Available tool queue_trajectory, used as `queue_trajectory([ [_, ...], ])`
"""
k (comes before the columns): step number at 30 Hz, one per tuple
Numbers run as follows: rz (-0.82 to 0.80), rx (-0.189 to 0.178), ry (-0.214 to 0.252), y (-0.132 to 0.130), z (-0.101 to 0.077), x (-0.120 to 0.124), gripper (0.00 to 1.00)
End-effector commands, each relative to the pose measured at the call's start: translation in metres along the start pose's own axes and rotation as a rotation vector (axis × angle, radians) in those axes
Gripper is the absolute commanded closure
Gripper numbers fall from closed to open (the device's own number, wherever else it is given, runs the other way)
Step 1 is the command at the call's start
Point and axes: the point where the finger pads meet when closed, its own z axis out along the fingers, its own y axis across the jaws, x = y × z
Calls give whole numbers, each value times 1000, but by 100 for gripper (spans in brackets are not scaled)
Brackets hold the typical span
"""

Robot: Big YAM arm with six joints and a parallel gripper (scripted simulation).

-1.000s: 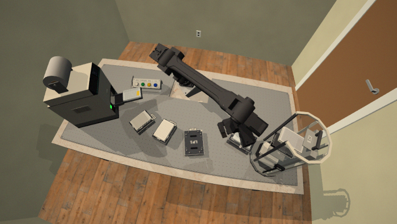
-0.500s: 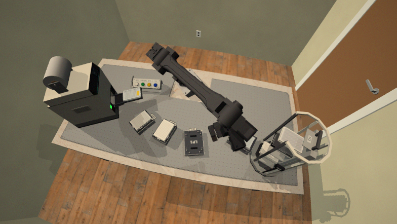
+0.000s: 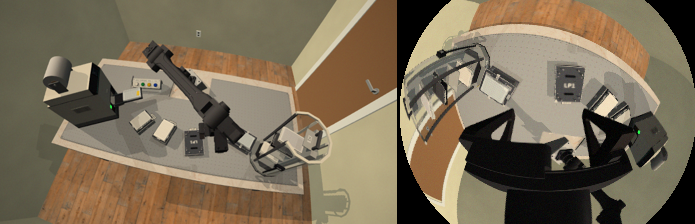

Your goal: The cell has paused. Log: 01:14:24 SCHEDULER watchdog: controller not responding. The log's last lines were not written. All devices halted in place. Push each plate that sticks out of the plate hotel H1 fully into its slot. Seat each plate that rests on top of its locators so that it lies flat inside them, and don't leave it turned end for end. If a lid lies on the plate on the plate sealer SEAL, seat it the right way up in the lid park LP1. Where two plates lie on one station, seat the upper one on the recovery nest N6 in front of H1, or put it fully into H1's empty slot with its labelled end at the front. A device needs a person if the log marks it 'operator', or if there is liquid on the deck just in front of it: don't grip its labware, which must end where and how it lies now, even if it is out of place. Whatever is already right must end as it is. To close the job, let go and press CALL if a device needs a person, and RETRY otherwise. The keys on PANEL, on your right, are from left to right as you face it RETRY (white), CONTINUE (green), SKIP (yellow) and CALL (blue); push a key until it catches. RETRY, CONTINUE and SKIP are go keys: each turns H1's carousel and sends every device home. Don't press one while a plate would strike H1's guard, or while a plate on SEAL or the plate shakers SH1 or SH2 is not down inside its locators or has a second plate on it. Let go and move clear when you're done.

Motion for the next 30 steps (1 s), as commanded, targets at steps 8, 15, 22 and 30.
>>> queue_trajectory([
  [8,186,-7,-17,-41,-1,-3,0],
  [15,164,-6,-18,-64,-1,0,0],
  [22,163,-5,-18,-84,-1,2,0],
  [30,163,-5,-18,-106,-1,5,0],
])
